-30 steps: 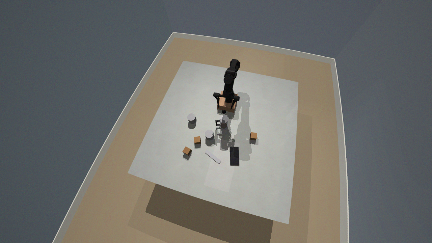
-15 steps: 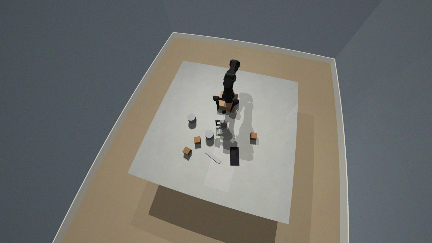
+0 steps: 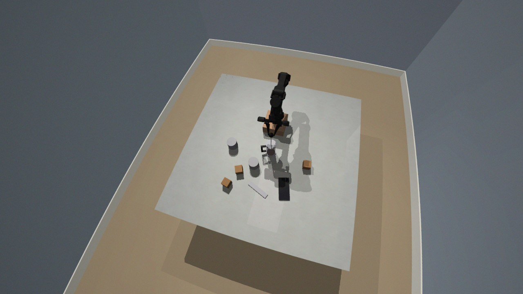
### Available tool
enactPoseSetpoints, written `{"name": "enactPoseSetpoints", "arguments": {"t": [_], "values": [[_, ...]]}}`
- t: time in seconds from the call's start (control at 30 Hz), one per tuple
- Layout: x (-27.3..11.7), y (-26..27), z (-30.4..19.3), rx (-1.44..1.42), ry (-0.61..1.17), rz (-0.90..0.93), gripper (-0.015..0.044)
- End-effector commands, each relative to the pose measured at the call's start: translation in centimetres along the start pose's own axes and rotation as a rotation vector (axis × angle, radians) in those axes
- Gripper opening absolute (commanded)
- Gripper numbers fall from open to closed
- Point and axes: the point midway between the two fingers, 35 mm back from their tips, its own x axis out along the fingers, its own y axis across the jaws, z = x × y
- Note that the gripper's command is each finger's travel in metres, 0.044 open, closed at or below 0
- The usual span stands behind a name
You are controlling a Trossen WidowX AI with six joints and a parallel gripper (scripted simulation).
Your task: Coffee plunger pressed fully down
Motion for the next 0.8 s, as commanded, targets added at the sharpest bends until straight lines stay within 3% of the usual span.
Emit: {"name": "enactPoseSetpoints", "arguments": {"t": [0.0, 0.77], "values": [[0.1, 0.0, -0.1, 0.004, 0.003, -0.003, 0.0116], [1.4, 0.0, -2.1, 0.004, 0.003, -0.003, 0.0116]]}}
